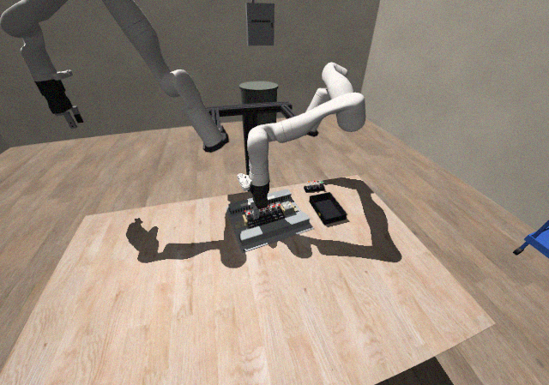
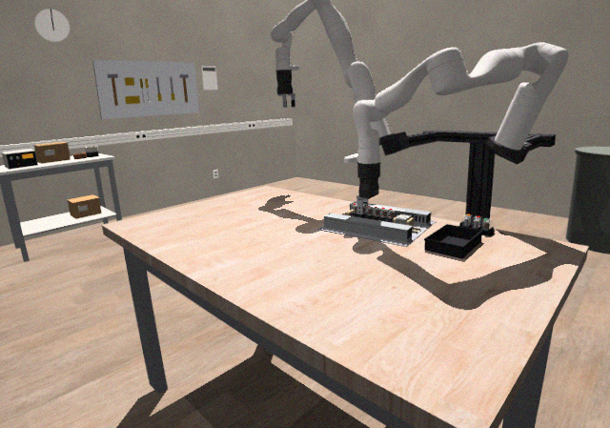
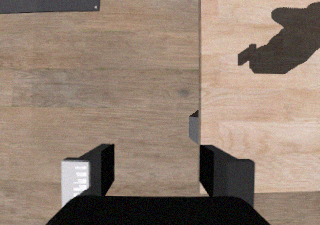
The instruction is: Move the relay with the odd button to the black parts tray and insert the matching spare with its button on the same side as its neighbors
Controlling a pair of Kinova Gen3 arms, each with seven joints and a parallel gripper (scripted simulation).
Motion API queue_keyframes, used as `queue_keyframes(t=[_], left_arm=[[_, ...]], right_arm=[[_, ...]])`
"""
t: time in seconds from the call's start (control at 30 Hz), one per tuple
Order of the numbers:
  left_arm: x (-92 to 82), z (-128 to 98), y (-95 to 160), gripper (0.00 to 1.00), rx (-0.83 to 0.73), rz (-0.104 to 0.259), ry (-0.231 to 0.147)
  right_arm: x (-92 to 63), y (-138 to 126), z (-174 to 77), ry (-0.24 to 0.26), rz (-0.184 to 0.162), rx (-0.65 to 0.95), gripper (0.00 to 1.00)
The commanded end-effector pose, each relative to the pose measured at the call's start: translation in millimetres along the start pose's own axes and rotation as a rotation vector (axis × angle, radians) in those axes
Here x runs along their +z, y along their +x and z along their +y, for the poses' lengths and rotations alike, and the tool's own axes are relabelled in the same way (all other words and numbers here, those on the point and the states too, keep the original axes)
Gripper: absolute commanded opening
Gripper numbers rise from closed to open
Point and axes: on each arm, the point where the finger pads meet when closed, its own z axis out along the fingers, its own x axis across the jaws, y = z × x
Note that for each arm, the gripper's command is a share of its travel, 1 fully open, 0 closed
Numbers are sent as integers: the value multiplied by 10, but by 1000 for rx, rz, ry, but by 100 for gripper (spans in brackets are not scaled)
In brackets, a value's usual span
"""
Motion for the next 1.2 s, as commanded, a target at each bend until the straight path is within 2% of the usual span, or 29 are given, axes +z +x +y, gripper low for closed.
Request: queue_keyframes(t=[0.0,0.97,1.17], left_arm=[[-13,-8,-7,0,0,2,2],[-16,-9,-15,0,0,34,2],[-16,-9,-14,0,0,29,2]], right_arm=[[-5,-1,3,-1,0,0,100],[-5,-1,3,-1,0,0,100],[-5,-1,3,-1,0,0,100]])
